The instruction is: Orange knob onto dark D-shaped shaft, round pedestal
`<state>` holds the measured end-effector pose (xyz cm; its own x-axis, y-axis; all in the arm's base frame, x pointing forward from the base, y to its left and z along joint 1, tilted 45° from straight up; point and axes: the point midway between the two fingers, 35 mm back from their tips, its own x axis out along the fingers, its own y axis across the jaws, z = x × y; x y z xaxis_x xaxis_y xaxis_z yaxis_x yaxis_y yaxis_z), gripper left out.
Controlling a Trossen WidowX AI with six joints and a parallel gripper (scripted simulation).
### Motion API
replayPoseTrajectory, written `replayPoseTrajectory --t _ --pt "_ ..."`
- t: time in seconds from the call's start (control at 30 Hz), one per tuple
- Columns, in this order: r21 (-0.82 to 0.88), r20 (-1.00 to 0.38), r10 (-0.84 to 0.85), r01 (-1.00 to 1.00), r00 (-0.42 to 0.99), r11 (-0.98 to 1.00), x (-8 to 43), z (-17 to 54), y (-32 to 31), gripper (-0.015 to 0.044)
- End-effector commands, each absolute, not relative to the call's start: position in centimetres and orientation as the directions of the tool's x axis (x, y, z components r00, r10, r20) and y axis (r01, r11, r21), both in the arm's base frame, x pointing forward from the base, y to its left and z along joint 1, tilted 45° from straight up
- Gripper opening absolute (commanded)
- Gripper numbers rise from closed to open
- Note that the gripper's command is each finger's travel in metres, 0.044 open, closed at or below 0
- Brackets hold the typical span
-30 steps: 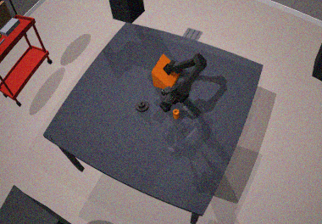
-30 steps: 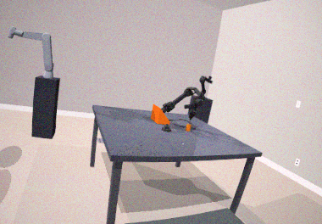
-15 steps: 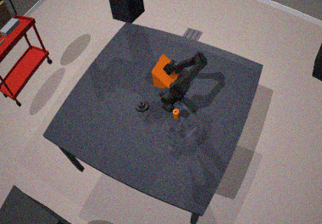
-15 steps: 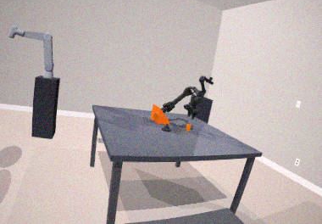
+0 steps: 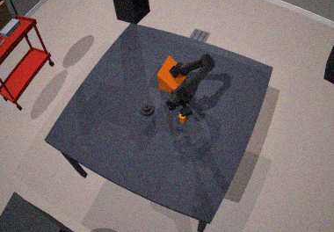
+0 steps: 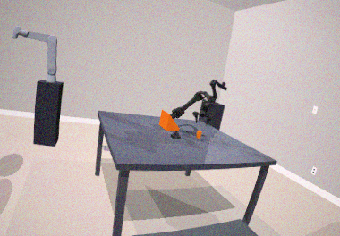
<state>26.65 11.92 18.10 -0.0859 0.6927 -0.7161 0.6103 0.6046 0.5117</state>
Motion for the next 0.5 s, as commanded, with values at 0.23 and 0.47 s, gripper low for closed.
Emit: replayPoseTrajectory --t 0.23,0.47 --pt "0.699 -0.712 0.697 -0.180 -0.085 0.692 26.49 18.20 12.03 0.0440" --pt "0.699 -0.712 0.697 -0.180 -0.085 0.693 26.58 18.03 11.87 0.0440"
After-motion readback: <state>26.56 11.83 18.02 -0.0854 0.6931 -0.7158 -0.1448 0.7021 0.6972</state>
